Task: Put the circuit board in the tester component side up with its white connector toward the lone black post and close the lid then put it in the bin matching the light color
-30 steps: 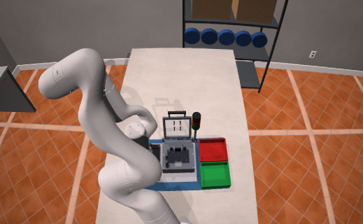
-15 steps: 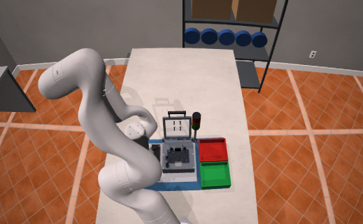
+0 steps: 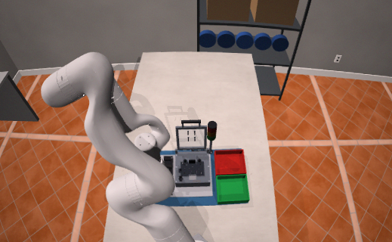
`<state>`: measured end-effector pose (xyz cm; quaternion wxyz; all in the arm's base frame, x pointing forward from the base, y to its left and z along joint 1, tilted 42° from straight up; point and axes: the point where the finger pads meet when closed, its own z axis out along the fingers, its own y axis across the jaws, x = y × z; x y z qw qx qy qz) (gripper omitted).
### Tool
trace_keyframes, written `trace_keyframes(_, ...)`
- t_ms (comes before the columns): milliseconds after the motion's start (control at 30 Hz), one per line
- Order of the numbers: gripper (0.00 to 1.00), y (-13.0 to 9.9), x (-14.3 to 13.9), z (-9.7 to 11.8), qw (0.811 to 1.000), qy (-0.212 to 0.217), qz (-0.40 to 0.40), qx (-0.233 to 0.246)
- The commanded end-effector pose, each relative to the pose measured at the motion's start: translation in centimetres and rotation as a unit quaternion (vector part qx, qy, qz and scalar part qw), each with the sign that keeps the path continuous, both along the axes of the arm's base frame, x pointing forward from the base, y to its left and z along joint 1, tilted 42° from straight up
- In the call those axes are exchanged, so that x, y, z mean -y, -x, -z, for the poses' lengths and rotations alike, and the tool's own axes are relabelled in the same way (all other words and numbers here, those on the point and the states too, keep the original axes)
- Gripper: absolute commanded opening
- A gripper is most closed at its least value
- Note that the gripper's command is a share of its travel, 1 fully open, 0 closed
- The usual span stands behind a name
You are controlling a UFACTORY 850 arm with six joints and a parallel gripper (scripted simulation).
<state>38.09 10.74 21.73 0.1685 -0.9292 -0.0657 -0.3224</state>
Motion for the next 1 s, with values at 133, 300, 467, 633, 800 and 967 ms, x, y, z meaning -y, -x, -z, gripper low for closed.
trace_keyframes(133, 0.79, -0.02, 0.01, -0.04, 0.989, -0.086, 0.1, -0.06)
trace_keyframes(300, 0.79, -0.02, 0.01, -0.04, 0.973, -0.134, 0.163, -0.091)
trace_keyframes(467, 0.79, -0.02, 0.01, -0.04, 0.96, -0.163, 0.2, -0.109)
trace_keyframes(633, 0.79, -0.02, 0.01, -0.04, 0.927, -0.217, 0.27, -0.143)
trace_keyframes(800, 0.79, -0.02, 0.01, -0.04, 0.891, -0.261, 0.329, -0.171)
trace_keyframes(967, 0.79, -0.02, 0.01, -0.04, 0.849, -0.304, 0.385, -0.198)
